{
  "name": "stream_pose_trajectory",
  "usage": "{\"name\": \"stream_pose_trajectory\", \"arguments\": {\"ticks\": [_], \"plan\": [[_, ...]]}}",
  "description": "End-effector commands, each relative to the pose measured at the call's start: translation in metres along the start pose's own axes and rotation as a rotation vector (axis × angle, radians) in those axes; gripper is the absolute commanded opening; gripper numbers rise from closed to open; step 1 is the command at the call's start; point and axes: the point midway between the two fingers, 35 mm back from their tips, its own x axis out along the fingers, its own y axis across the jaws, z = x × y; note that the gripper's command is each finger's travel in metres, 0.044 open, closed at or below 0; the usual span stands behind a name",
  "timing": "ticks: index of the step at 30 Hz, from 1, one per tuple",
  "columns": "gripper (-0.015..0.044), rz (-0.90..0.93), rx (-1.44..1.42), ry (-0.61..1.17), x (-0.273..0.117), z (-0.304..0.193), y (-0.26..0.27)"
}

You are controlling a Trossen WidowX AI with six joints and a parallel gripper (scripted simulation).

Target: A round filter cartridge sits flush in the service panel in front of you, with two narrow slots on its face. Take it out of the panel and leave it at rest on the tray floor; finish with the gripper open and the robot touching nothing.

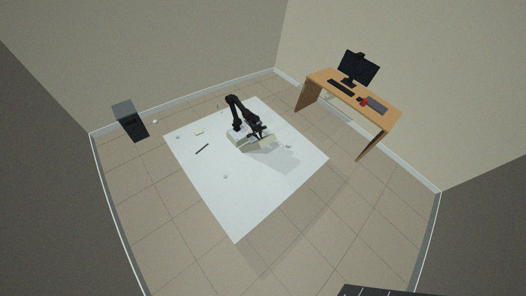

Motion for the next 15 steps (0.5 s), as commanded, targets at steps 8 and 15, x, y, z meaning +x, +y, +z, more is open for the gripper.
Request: {"name": "stream_pose_trajectory", "arguments": {"ticks": [8,15], "plan": [[0.0000,0.002,0.292,0.005,0.0057,-0.0011,0.0008],[0.0000,0.001,0.537,0.005,0.0059,-0.0012,0.0008]]}}
